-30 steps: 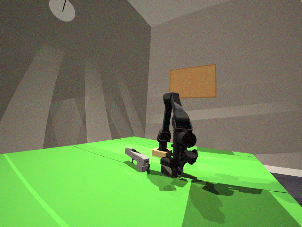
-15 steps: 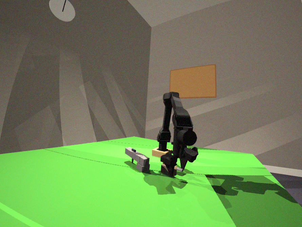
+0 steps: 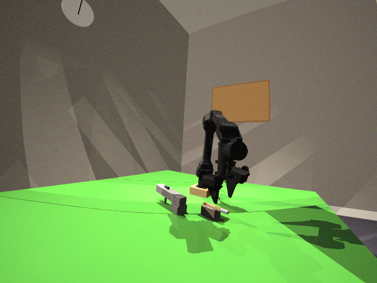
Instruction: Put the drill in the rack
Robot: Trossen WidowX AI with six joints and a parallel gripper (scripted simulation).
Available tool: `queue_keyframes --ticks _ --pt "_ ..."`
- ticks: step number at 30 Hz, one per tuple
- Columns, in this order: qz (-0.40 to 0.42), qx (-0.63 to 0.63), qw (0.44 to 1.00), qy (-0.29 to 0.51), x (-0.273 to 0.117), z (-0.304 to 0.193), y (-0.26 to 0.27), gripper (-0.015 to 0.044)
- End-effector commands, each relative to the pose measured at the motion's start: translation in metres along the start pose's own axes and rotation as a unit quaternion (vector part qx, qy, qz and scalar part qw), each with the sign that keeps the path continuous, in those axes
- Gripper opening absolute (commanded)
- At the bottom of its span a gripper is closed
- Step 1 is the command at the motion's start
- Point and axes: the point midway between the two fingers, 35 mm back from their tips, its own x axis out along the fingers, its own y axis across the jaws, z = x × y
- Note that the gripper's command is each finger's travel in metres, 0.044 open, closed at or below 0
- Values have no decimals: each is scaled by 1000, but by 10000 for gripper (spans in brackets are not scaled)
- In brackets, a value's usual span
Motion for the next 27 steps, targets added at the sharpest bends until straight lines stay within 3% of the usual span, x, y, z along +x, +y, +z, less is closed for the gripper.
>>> queue_keyframes --ticks 1,14,27 --pt "-1 1 1000 -1 0 -1 -2 440" --pt "-73 186 974 -105 -21 -46 -127 440" --pt "-188 395 878 -192 -55 -170 -243 440"
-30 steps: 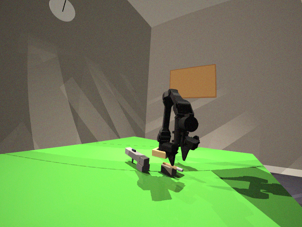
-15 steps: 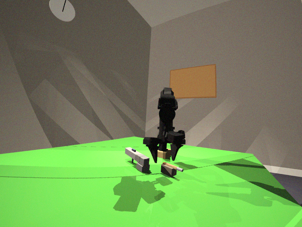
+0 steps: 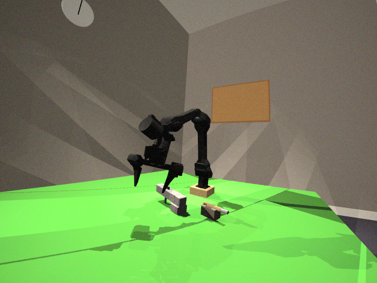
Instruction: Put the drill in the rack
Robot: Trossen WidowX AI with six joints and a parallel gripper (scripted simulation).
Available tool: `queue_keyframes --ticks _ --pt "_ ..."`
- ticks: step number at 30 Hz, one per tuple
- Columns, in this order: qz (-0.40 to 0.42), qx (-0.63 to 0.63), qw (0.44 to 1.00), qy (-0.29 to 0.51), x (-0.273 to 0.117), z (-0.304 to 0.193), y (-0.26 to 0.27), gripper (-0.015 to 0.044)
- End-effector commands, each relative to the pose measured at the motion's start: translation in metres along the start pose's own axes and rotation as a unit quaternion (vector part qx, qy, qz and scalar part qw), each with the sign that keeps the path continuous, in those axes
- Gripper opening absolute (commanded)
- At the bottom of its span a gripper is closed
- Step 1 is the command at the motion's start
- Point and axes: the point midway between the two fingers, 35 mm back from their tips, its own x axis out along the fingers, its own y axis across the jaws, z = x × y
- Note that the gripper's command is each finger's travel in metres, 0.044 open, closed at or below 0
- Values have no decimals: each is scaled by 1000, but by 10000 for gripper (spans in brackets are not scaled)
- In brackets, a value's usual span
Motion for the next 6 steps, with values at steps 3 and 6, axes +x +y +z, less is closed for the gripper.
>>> queue_keyframes --ticks 3,6 --pt "-71 97 992 -42 -12 -22 -86 440" --pt "-107 96 989 -42 -25 -40 -111 440"
